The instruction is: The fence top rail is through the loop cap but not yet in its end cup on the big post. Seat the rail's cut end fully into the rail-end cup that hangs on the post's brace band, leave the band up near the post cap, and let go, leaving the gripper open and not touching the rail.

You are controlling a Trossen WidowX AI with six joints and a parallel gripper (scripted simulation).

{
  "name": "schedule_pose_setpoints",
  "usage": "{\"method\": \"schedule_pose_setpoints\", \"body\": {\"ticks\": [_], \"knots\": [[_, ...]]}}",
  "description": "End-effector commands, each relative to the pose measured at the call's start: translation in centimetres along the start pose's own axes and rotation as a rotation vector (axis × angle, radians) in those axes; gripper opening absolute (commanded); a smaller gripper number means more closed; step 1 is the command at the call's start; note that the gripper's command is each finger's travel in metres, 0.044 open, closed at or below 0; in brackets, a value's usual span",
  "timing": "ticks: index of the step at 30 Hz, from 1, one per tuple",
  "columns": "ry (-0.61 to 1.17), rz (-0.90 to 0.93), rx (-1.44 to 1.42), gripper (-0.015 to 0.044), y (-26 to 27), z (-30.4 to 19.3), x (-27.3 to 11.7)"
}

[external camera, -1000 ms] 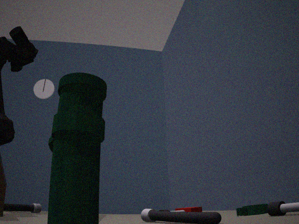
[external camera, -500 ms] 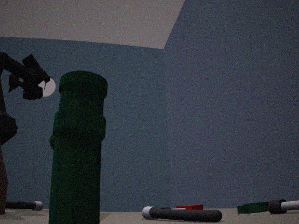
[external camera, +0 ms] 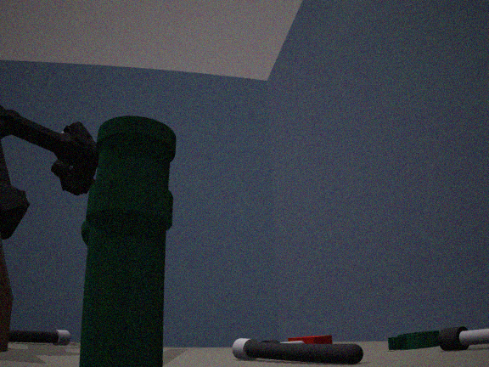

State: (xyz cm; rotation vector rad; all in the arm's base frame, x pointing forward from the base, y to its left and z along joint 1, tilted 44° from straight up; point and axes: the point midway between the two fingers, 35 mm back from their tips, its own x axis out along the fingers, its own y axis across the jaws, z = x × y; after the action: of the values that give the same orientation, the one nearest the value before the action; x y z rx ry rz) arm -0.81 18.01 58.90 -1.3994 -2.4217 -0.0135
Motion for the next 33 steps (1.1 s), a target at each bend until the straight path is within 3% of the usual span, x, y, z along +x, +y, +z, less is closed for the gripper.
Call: {"method": "schedule_pose_setpoints", "body": {"ticks": [1,8,17,25,33], "knots": [[0.02,0.095,0.125,0.044,3.3,0.4,-0.5],[0.105,0.395,0.57,0.044,14.2,2.8,-4.5],[0.403,0.759,1.184,0.044,25.1,8.1,-15.4],[0.849,0.975,1.718,0.044,29.1,14.6,-27.3],[1.475,1.0,2.227,0.044,27.4,22.5,-38.0]]}}
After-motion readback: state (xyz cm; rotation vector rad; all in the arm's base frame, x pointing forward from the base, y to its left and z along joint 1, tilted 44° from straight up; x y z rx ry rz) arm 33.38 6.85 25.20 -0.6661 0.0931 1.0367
